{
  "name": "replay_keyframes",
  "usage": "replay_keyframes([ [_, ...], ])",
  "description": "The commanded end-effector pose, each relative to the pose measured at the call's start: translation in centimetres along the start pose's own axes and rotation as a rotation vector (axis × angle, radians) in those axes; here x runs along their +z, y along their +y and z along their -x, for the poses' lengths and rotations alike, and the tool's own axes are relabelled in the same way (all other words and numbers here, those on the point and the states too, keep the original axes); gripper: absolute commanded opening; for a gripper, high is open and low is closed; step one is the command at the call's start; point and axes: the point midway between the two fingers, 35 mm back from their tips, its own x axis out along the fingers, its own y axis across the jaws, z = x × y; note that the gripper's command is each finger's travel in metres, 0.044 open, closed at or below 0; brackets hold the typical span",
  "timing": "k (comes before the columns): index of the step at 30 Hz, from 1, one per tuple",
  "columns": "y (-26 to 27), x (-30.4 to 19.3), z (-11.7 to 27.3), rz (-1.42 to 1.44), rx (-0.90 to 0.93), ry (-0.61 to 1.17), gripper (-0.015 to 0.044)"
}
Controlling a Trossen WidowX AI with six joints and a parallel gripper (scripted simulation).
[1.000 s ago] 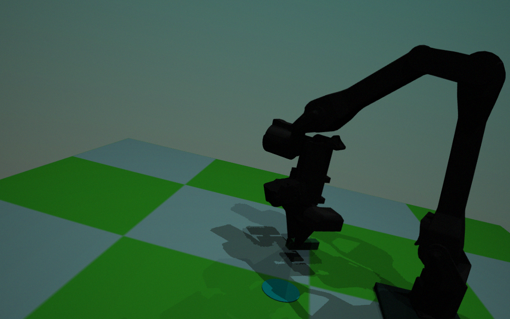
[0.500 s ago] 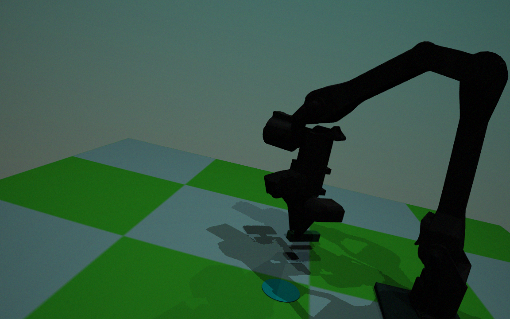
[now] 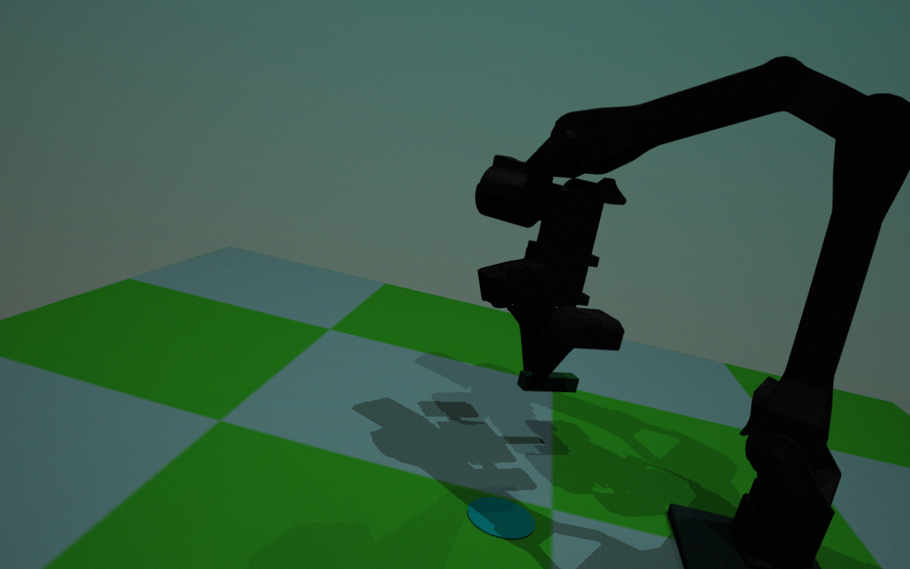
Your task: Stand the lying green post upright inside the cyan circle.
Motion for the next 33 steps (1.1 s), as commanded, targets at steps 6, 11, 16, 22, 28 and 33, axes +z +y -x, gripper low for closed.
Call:
replay_keyframes([
  [6, 0.2, 0.0, 3.1, 0.003, -0.004, -0.008, 0.0022],
  [11, 0.4, -0.2, 4.7, 0.003, -0.004, -0.007, 0.0022],
  [16, 0.6, -0.3, 5.5, 0.003, -0.004, -0.007, 0.0022],
  [22, 1.2, 0.4, 5.5, 0.025, 0.0, -0.014, 0.0022],
  [28, 2.6, 1.7, 5.7, 0.068, 0.008, -0.026, 0.0022],
  [33, 3.7, 2.7, 5.8, 0.1, 0.013, -0.033, 0.0022],
])
